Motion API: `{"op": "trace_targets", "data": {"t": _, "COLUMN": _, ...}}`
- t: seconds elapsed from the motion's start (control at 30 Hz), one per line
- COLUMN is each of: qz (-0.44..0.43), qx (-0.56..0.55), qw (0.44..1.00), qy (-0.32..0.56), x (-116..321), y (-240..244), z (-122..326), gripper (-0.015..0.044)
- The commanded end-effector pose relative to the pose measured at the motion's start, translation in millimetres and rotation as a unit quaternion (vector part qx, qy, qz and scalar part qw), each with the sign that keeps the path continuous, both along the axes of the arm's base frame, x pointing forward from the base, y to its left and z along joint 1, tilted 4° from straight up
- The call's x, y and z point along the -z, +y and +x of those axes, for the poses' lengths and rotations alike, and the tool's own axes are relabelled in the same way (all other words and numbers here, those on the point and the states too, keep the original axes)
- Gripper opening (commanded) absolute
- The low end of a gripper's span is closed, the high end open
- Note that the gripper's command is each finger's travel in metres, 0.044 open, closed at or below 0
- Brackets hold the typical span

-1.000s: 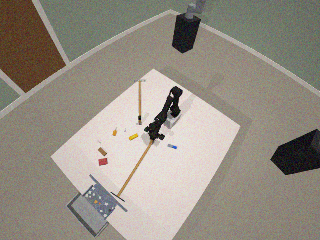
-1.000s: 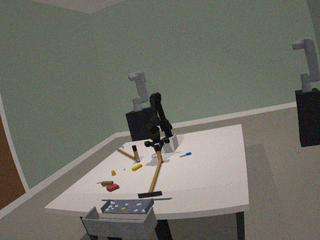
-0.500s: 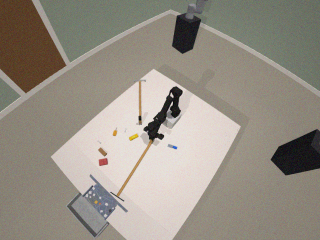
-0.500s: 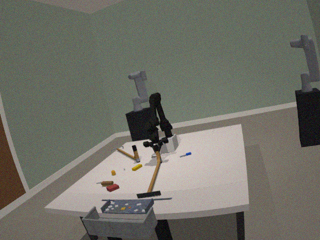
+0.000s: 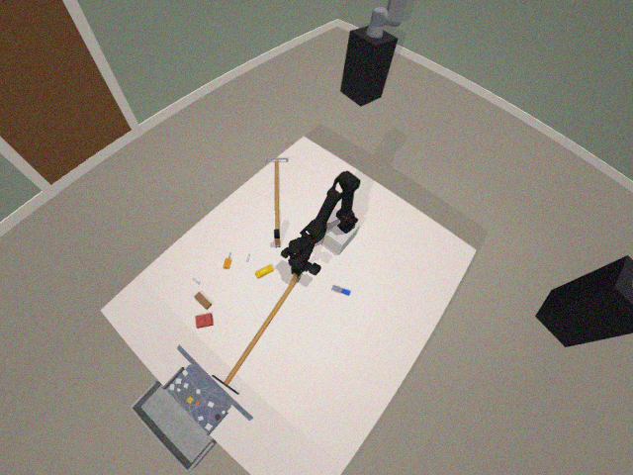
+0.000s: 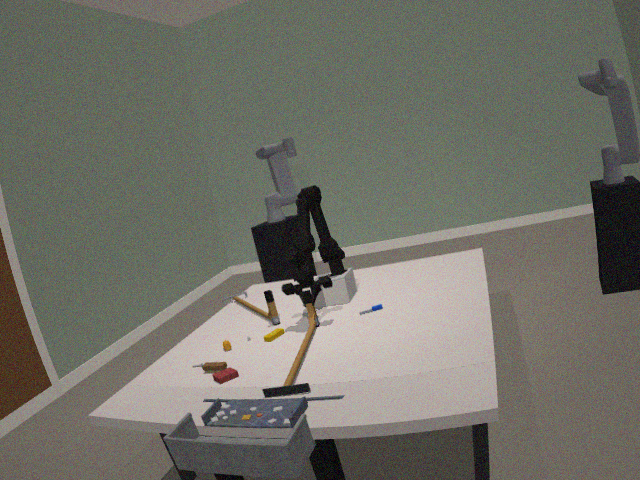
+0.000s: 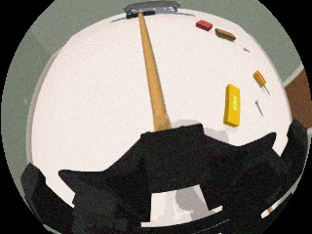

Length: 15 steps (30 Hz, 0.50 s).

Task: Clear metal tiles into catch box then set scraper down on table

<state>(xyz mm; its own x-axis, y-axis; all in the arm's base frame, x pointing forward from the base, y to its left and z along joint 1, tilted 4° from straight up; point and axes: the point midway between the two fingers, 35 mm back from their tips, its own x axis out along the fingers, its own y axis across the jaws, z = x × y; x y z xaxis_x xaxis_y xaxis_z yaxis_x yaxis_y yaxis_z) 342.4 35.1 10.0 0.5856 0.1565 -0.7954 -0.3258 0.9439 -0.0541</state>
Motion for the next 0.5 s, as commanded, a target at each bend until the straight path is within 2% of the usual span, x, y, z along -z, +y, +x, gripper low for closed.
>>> {"op": "trace_targets", "data": {"t": 0.0, "qz": -0.006, "qx": 0.019, "qw": 1.0, "qy": -0.005, "x": -3, "y": -13, "z": 6, "gripper": 0.0}}
{"op": "trace_targets", "data": {"t": 0.47, "qz": -0.006, "qx": 0.05, "qw": 0.999, "qy": -0.007, "x": -4, "y": -27, "z": 6, "gripper": 0.0}}
